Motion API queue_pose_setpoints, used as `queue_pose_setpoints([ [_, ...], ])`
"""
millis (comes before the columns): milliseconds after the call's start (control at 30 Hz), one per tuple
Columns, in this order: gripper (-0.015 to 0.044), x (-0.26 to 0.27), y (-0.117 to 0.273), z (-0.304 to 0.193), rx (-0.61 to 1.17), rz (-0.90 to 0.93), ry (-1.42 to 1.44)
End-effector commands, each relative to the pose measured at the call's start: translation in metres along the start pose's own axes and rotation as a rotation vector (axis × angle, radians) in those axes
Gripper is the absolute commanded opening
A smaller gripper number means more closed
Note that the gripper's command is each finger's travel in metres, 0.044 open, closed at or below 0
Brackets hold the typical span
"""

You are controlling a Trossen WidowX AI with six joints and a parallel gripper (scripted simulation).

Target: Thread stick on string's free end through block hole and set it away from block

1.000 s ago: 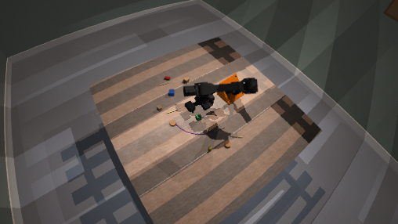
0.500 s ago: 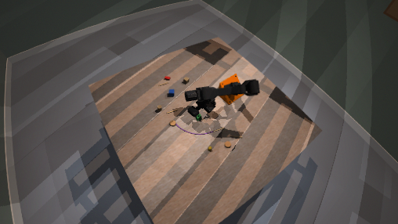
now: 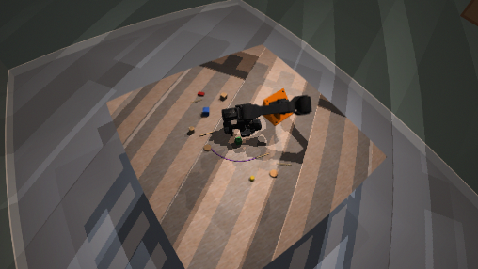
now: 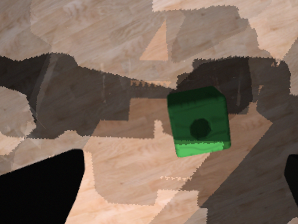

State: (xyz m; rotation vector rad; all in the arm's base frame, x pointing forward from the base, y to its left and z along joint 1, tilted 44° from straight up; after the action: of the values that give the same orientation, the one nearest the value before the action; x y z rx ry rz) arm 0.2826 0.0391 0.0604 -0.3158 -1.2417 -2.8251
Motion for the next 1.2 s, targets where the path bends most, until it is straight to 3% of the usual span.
queue_pose_setpoints([
  [0,0.0440,-0.0043,0.0055,0.0013,-0.003,-0.004,-0.794],
  [1167,0.0440,-0.0097,0.0151,0.0016,-0.006,-0.001,-2.600],
])
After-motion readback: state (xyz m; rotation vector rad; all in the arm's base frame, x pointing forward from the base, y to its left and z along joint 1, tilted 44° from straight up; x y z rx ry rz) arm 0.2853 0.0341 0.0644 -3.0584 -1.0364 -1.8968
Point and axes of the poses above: the point midway between the two fingers, 35 mm back from their tips, its own y axis back along the fingers, its own x axis across the jaws, z = x × y, the point moved 3 cm from there along y, back along the fingers, and after that the axes turned 12 degrees about y, right-handed, at the moved point
